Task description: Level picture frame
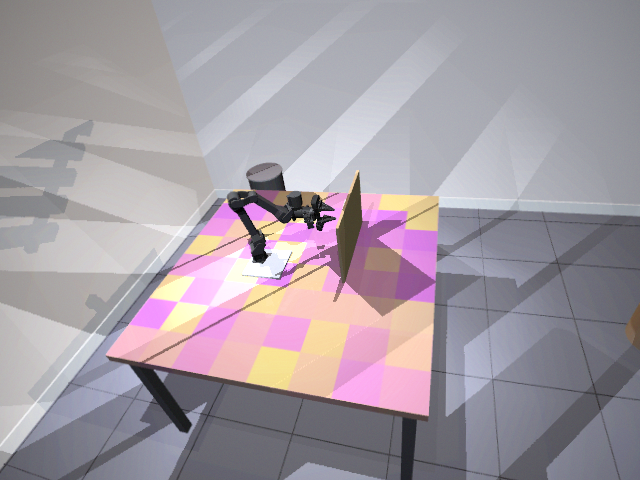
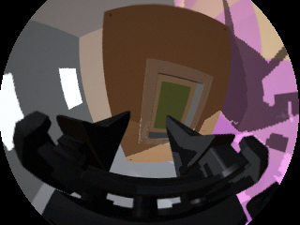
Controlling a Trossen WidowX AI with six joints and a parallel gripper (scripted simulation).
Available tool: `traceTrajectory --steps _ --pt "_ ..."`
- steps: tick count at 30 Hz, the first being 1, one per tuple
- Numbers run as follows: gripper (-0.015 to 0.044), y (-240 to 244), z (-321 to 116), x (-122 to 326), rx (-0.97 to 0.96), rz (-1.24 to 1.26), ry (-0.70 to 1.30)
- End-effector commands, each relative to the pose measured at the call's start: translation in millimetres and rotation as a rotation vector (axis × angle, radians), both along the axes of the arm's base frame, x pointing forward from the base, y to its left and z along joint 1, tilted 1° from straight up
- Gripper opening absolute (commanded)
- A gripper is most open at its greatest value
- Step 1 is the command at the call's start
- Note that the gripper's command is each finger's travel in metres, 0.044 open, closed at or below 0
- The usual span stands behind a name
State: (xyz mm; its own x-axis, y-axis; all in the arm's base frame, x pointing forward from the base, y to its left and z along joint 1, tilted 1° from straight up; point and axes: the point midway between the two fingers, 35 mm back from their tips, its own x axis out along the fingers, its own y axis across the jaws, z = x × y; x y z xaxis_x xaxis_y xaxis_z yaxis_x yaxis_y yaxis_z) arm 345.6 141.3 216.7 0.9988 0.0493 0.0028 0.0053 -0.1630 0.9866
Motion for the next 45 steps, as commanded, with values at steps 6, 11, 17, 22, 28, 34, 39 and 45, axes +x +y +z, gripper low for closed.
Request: traceTrajectory --steps 6,11,17,22,28,34,39,45 --pt "0.0260 0.7 2.5 5.1 0.000 0.005 -0.009" --pt "0.0260 0.7 2.5 5.1 0.000 0.005 -0.009" --pt "0.0260 1.2 3.0 10.1 0.000 0.005 -0.010" --pt "0.0260 1.9 3.6 18.0 0.000 0.005 -0.011" --pt "0.0260 2.5 4.1 27.6 0.000 0.005 -0.012" --pt "0.0260 2.7 4.2 37.4 0.000 0.005 -0.013" --pt "0.0260 2.7 4.1 44.4 0.000 0.005 -0.013" --pt "0.0260 2.7 4.1 44.7 0.000 0.005 -0.013"
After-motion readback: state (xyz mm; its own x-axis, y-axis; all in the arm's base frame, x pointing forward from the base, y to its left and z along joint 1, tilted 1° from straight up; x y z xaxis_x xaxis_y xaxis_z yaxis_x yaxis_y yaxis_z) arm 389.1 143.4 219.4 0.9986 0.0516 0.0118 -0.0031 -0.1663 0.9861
